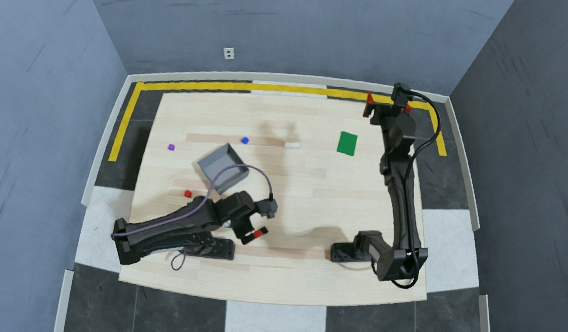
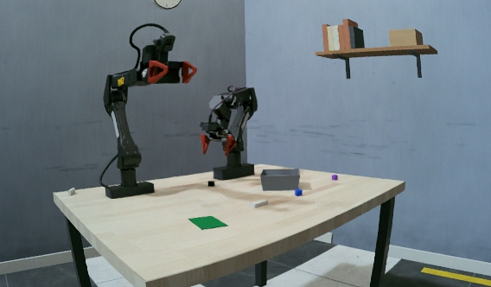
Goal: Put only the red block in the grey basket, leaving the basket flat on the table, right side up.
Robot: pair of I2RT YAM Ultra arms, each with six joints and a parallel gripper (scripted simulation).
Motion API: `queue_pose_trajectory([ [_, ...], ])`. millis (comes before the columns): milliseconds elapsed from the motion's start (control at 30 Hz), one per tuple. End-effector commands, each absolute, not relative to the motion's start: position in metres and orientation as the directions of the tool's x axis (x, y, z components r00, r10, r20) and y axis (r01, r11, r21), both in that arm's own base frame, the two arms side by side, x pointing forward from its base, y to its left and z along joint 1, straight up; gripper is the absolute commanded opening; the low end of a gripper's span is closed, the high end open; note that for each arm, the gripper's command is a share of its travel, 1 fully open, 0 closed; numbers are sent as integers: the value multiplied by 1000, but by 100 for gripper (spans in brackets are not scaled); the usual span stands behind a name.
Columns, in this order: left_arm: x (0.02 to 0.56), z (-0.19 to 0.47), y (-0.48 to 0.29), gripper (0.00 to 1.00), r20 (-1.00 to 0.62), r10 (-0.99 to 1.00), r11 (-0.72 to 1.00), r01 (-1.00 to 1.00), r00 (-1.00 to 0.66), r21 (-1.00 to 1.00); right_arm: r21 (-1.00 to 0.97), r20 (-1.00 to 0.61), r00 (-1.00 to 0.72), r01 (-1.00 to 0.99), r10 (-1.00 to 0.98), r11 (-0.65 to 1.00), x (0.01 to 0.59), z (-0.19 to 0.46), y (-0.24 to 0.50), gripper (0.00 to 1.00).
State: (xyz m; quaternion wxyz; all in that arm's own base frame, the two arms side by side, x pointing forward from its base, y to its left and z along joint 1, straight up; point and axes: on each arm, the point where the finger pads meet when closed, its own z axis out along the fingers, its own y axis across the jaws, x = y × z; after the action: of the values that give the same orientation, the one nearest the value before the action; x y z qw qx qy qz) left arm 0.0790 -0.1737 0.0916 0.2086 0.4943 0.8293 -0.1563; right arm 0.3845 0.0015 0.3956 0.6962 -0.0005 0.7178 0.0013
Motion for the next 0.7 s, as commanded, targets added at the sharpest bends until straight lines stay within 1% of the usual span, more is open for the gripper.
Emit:
queue_pose_trajectory([
  [0,73,91,-163,100,-519,733,488,872,-440,-50,1,-1000,-15,-1,1,1000,383,401,1,100],
  [200,65,87,-157,100,-532,730,477,877,-430,-54,1,-1000,-15,-1,1,1000,383,401,1,100],
  [300,66,93,-164,100,-563,716,460,886,-412,-62,1,-1000,-15,-1,1,1000,383,401,1,100],
  [600,66,94,-164,100,-564,715,461,885,-412,-63,1,-1000,-15,-1,1,1000,383,401,1,100],
  [667,70,94,-163,100,-565,704,483,874,-430,-63,1,-1000,-15,-1,1,1000,383,401,1,100],
])
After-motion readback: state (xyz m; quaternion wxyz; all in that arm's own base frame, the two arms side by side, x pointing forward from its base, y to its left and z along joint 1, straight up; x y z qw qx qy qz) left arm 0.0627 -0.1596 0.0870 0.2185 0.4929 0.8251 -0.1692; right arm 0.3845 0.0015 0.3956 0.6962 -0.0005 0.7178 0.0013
